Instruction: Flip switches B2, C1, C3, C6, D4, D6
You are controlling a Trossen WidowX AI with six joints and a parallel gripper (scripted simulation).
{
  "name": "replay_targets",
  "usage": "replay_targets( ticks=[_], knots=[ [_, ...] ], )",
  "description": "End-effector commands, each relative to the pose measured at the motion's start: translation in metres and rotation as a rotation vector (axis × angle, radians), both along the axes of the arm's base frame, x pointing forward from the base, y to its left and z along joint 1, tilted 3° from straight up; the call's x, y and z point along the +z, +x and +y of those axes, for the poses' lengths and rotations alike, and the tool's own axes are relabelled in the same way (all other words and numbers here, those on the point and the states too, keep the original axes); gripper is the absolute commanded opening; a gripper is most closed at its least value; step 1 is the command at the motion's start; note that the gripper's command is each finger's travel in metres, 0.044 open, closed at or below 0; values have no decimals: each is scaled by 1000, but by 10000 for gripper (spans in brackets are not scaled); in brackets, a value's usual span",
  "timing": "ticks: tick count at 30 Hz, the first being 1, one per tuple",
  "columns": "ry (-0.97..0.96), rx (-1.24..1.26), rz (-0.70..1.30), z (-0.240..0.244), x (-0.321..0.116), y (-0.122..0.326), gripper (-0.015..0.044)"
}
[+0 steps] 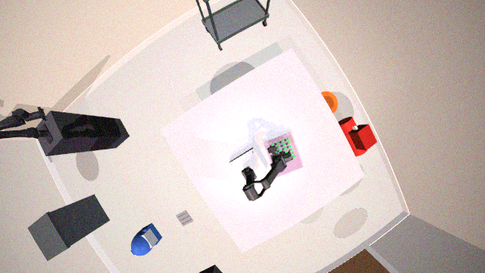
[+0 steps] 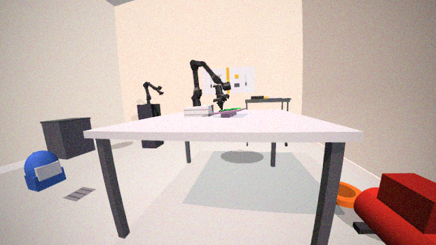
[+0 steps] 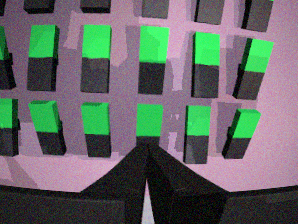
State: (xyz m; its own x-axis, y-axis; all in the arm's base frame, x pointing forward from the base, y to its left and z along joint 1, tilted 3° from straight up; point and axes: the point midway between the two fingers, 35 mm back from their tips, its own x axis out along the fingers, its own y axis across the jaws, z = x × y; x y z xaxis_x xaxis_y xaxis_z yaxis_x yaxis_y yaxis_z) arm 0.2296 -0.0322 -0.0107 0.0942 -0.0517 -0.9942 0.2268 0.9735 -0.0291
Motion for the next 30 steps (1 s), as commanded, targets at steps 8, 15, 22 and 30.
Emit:
replay_targets(
  ticks=[8,15,22,30],
  knots=[
    [3,-1,25,2,65,-3,0],
    [0,-1,25,-33,67,2,0],
    [-3,-1,27,-59,65,2,0],
    [2,-2,50,-61,33,5,0]
  ],
)
